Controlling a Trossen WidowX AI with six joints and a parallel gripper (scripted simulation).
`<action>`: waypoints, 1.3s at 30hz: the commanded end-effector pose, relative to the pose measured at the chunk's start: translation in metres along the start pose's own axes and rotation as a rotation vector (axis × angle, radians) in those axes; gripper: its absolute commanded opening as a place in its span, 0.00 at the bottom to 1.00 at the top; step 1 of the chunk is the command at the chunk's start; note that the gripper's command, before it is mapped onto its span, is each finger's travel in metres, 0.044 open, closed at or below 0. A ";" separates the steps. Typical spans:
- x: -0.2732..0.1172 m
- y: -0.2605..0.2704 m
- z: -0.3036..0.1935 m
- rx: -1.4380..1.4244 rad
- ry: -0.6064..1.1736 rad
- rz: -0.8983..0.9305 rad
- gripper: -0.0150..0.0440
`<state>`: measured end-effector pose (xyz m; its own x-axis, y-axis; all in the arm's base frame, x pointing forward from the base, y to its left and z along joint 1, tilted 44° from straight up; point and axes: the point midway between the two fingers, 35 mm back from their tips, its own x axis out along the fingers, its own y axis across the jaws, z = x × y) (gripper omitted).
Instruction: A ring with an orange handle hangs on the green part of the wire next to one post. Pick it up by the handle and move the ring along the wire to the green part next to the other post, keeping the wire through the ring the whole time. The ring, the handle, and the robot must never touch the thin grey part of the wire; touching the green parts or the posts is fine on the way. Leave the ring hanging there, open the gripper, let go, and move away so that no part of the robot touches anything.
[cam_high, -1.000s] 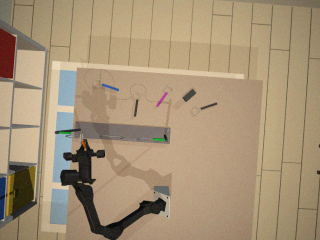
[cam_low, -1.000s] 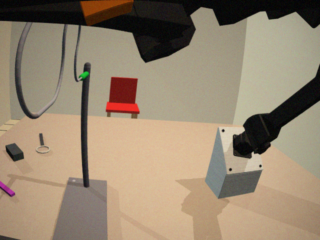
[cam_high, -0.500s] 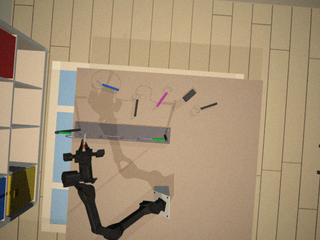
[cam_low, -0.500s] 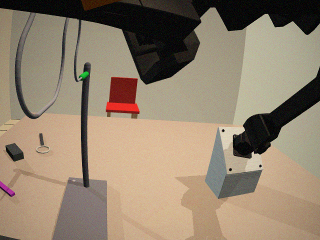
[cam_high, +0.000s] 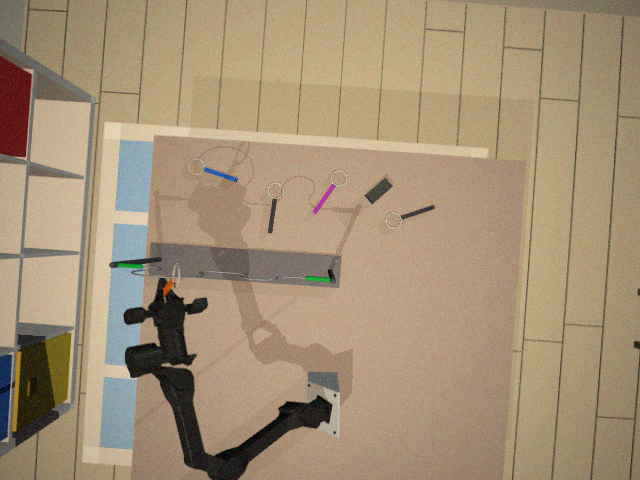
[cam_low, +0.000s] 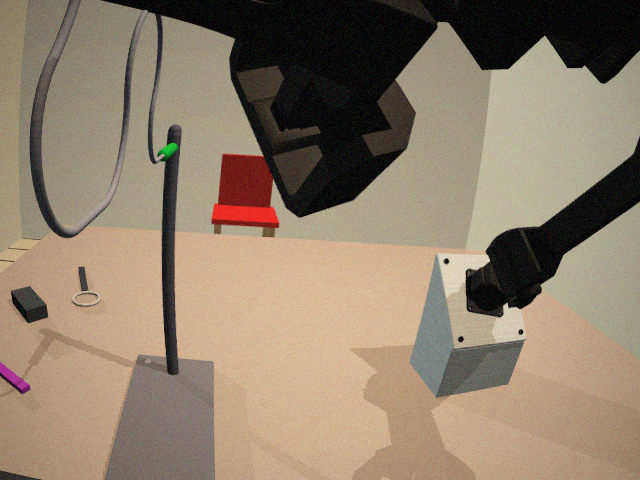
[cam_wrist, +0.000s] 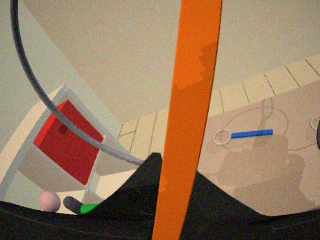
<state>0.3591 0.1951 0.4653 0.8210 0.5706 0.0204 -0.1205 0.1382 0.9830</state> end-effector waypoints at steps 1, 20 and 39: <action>-0.001 0.002 0.000 0.055 -0.012 0.025 0.00; -0.001 0.011 0.002 0.269 -0.040 0.123 0.00; -0.002 0.019 0.005 0.484 -0.068 0.221 0.00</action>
<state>0.3582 0.1939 0.4847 0.8364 0.5028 0.2181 -0.0449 -0.3338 0.9416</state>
